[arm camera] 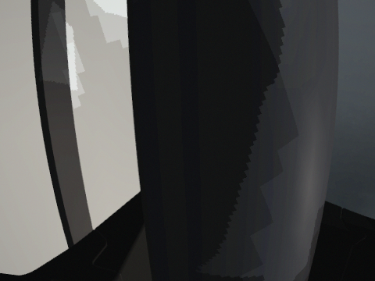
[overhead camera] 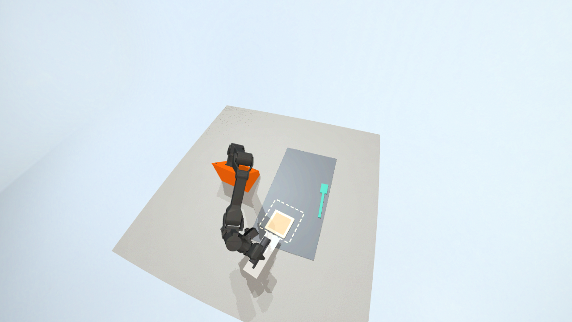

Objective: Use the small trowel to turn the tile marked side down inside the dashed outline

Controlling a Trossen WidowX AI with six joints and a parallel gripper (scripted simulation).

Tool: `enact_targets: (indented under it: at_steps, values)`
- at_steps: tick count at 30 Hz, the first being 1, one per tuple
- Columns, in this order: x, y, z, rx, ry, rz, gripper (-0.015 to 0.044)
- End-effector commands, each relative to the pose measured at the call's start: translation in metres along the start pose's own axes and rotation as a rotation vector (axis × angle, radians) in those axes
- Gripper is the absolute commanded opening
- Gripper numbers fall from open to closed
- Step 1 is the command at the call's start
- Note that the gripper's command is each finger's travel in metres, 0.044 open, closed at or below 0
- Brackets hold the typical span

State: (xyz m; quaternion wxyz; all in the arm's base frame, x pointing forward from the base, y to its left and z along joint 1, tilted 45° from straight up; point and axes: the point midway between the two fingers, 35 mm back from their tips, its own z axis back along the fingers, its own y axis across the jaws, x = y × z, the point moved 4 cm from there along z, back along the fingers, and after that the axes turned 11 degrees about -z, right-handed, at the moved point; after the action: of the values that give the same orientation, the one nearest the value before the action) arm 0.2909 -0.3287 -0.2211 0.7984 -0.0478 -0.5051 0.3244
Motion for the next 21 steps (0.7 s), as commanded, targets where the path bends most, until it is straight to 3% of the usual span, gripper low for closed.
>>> enact_targets:
  at_steps: [1,21]
  values:
    - [0.0,0.002,-0.004,-0.004,0.0,0.0,0.0]
    - [-0.004,0.022,-0.023,-0.005,0.01,0.004,0.0]
